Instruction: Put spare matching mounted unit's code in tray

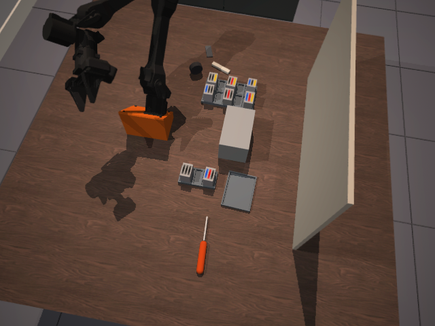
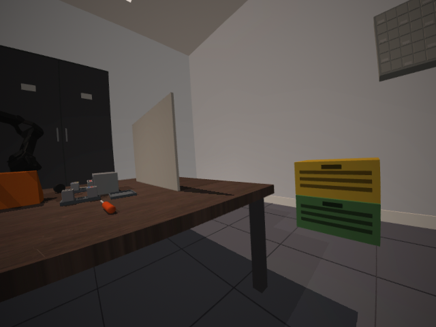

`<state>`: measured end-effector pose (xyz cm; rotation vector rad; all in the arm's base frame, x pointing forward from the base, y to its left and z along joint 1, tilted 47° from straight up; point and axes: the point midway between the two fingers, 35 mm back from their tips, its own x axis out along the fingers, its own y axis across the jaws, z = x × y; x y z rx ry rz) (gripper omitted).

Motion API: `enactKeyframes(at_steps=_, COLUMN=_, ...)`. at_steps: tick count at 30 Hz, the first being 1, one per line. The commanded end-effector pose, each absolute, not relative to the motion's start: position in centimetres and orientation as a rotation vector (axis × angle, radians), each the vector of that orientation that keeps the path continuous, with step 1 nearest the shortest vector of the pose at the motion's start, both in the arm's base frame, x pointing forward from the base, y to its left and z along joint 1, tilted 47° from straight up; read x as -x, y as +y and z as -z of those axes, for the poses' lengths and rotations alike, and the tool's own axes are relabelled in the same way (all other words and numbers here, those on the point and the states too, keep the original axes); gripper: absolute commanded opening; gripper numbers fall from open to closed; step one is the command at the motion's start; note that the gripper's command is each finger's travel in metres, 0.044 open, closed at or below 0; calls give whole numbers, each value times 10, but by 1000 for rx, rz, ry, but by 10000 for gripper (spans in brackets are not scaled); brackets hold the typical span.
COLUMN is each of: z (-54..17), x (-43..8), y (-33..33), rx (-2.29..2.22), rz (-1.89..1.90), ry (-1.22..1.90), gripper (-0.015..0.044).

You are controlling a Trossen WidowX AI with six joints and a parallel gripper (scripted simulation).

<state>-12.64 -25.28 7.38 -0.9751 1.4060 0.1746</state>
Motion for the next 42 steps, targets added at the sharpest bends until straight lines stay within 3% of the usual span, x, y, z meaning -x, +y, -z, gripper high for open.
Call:
enactKeyframes(at_steps=1, z=-74, x=126, y=-253, rx=975, rz=-175, ry=1406, gripper=426)
enactKeyframes(at_steps=9, z=-75, x=109, y=-265, rx=944, rz=-168, ry=1349, gripper=440)
enactKeyframes(at_steps=23, z=-93, x=-92, y=-312, rx=398, rz=-275, ry=985, gripper=440)
enactKeyframes(at_steps=28, z=-100, x=-172, y=-296, rx=275, rz=-381, ry=950, gripper=440)
enactKeyframes(at_steps=36, z=-103, x=-241, y=-263, rx=23, rz=-473, ry=991, gripper=440)
enactKeyframes(at_steps=42, z=-104, x=-319, y=-195, rx=-288, rz=-570, ry=1143, gripper=440)
